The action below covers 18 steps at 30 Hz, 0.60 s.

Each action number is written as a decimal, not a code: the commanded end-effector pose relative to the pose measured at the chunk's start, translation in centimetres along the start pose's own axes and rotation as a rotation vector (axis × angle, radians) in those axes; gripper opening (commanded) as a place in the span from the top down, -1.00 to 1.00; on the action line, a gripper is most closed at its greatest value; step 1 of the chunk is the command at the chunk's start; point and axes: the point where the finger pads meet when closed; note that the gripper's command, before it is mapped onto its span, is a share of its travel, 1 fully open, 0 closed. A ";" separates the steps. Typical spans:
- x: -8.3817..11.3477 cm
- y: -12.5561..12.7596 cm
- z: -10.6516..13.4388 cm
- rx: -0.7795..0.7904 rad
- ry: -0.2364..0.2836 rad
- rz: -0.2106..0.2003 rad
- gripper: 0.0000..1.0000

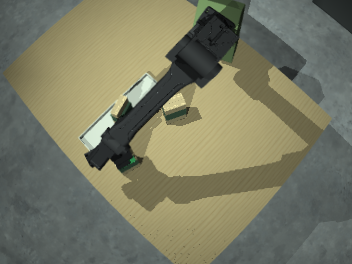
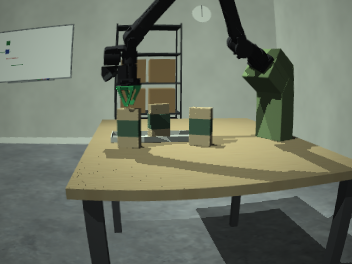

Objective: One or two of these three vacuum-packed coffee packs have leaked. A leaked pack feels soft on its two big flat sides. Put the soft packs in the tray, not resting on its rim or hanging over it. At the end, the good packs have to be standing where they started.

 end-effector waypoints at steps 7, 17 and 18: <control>1.2 0.3 -0.5 -0.003 -0.030 -0.007 -0.55; -1.3 0.1 0.3 -0.008 0.007 -0.004 -0.55; -1.5 0.1 0.3 -0.008 0.006 -0.003 -0.55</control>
Point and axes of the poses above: the point where the finger pads meet when closed, its own x axis back along the fingers, its own y axis across the jaws, z = x × y, and after that the axes turned 3 degrees about -x, right-handed
